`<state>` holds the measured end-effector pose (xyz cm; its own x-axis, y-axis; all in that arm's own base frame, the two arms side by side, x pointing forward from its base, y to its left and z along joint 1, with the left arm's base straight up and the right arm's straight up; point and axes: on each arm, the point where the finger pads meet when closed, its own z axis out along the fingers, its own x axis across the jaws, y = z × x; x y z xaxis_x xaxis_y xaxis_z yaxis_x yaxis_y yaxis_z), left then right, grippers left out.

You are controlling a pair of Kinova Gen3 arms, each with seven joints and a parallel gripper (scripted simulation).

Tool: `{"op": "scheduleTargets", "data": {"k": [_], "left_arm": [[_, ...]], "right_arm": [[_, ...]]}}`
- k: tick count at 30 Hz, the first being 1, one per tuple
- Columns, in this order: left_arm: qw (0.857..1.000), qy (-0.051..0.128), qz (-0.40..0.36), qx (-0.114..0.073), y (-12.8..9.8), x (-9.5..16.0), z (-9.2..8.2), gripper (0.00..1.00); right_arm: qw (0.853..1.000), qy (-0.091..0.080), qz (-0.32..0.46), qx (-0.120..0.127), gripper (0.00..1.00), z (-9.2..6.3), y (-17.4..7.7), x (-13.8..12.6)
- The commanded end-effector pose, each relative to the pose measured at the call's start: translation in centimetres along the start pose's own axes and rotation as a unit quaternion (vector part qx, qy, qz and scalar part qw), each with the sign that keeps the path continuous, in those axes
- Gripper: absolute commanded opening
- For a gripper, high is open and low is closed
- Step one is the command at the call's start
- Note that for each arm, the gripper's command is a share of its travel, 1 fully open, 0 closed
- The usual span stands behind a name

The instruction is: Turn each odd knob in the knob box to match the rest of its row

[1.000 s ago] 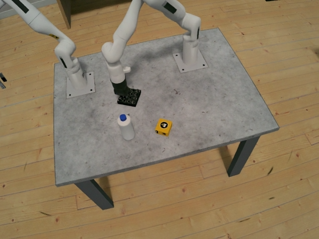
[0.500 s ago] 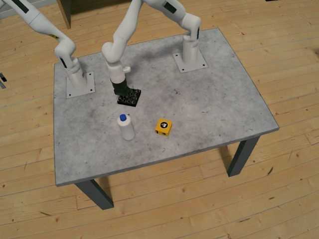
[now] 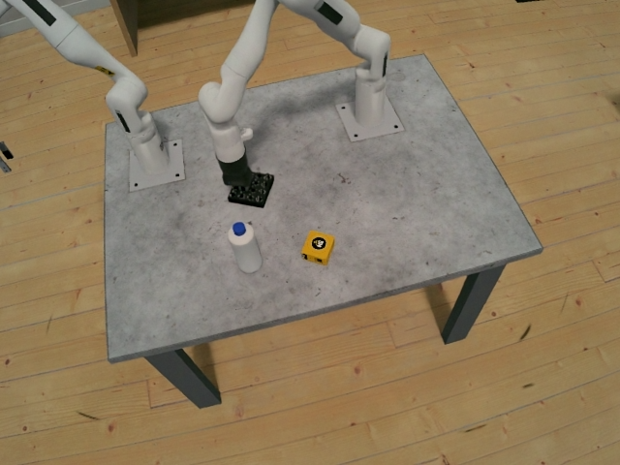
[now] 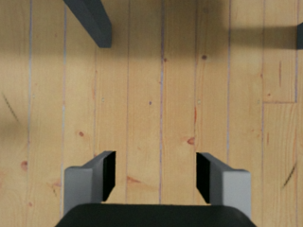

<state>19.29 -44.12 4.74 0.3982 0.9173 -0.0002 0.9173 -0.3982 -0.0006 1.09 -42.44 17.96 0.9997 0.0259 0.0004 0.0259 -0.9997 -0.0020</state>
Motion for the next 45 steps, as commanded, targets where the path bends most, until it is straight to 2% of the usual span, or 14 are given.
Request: {"op": "scheduleTargets", "data": {"k": [1,12,23,25,32,40,42,45], "left_arm": [[1.0,-0.001,-0.016,-0.001,0.05,-0.04,-0.09,0.3],[0.996,-0.001,-0.087,-0.001,0.05,-0.04,-0.09,0.3],[0.98,-0.001,-0.197,-0.001,0.05,-0.04,-0.09,0.3],[0.98,-0.001,-0.197,-0.001,0.05,-0.04,-0.09,0.3],[0.962,-0.001,-0.274,-0.001,0.05,-0.04,-0.09,0.3],[0.932,-0.001,-0.363,-0.001,0.05,-0.04,-0.09,0.3],[0.932,-0.001,-0.363,-0.001,0.05,-0.04,-0.09,0.3],[0.919,-0.001,-0.395,-0.001,0.05,-0.04,-0.09,0.3]], "right_arm": [[1.0,0.0,0.0,-0.001,1.0,-0.08,0.04,0.01],[1.0,0.0,0.0,-0.001,1.0,-0.08,0.04,0.01],[1.0,0.0,0.0,-0.001,1.0,-0.08,0.04,0.01],[1.0,0.0,0.0,-0.001,1.0,-0.08,0.04,0.01],[1.0,0.0,0.0,-0.001,1.0,-0.08,0.04,0.01],[1.0,0.0,0.0,-0.001,1.0,-0.08,0.04,0.01],[1.0,0.0,0.0,-0.001,1.0,-0.08,0.04,0.01],[1.0,0.0,0.0,-0.001,1.0,-0.08,0.04,0.01]]}}
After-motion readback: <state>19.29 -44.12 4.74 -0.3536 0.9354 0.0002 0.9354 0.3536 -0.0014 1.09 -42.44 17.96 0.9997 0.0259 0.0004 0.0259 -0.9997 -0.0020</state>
